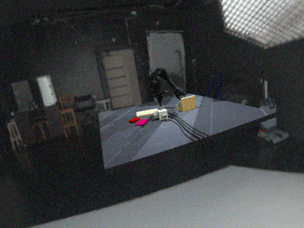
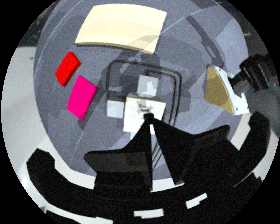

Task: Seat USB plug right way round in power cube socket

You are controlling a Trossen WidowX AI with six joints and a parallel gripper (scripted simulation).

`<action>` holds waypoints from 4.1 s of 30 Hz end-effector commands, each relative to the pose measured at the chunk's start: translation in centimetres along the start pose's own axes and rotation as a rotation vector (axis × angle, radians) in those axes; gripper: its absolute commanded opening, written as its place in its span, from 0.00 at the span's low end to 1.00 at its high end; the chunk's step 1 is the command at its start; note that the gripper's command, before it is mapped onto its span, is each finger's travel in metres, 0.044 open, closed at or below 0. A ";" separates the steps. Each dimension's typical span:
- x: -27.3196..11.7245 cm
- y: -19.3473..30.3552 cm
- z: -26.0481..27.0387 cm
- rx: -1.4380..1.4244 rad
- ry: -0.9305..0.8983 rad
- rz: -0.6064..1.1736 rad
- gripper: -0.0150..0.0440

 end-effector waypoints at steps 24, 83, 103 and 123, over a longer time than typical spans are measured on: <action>0.0 0.0 0.0 -0.697 0.000 0.001 0.25; 0.0 0.0 0.0 -2.241 -0.001 0.001 0.25; 0.0 0.0 0.0 -2.765 -0.001 0.001 0.25; 0.1 0.0 0.0 -2.824 -0.006 -0.002 0.25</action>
Point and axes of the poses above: the point midway between the two fingers, 35 mm back from their tips, its own x axis out along the fingers, its own z axis across the jaws, y = z × x, the point moved 8 cm from there along -x, back along the fingers, and after that the axes turned 3 degrees about -x, right-handed, at the moved point
